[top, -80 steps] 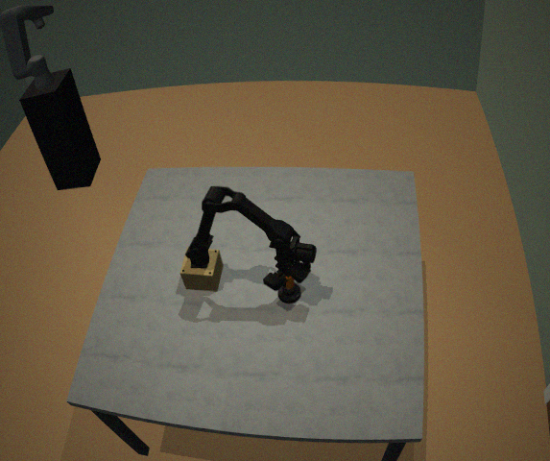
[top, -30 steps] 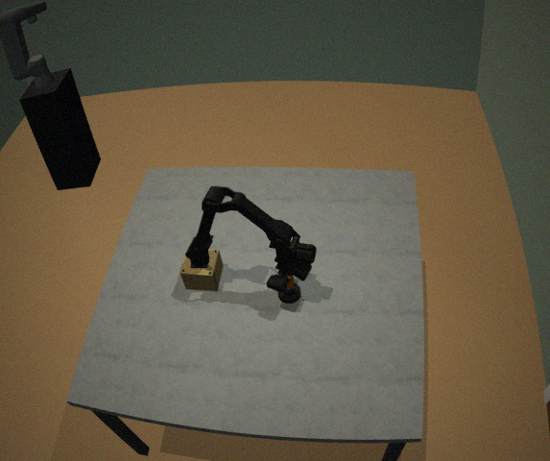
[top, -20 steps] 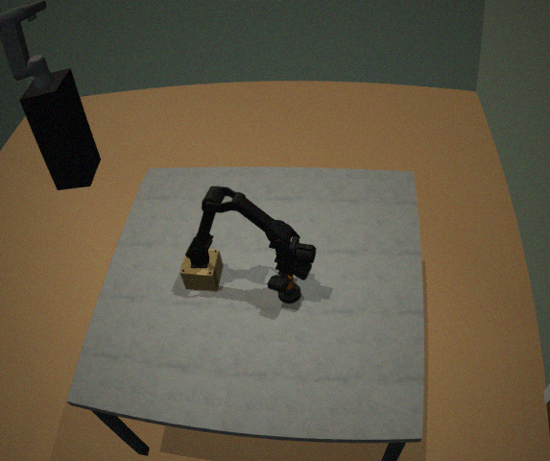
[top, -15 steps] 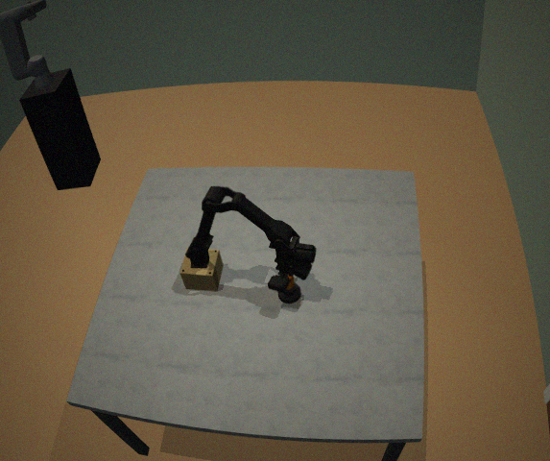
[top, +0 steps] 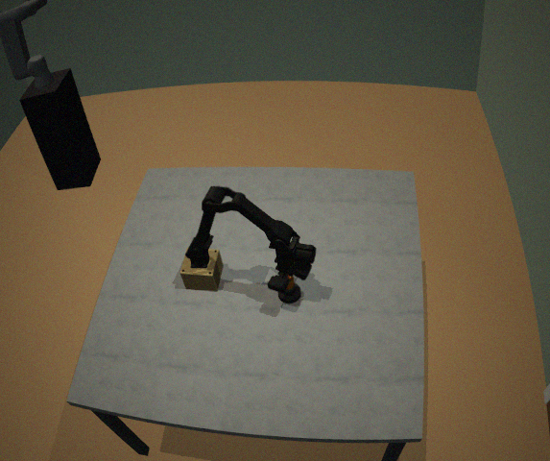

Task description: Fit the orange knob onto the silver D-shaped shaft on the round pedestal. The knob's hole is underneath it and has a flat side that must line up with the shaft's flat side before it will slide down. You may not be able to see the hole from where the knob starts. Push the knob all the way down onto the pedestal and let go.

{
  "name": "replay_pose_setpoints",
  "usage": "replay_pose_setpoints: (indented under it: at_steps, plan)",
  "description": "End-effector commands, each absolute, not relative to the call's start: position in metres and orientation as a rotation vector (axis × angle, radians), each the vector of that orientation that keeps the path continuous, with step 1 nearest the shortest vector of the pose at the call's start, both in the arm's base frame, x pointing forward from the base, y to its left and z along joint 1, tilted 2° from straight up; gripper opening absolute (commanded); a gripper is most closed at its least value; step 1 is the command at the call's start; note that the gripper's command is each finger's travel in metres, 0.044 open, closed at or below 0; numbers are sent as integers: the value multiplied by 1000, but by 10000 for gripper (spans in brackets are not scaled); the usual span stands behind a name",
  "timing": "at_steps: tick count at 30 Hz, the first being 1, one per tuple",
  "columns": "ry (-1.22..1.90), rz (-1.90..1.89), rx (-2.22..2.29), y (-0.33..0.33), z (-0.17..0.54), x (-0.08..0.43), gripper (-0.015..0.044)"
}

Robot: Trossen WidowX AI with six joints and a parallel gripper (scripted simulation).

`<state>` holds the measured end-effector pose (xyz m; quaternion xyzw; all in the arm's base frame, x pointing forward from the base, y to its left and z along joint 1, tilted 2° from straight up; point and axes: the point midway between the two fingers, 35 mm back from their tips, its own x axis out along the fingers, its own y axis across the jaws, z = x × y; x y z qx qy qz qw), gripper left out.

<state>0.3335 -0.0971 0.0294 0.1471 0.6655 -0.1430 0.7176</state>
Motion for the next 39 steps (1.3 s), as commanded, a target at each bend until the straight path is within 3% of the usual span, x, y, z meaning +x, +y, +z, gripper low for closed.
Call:
replay_pose_setpoints:
  at_steps: [1, 39]
  plan:
    - [1471, -310, 323, -97, 29, 335, 0]
    - [1488, -154, 154, -97, 29, 334, 0]
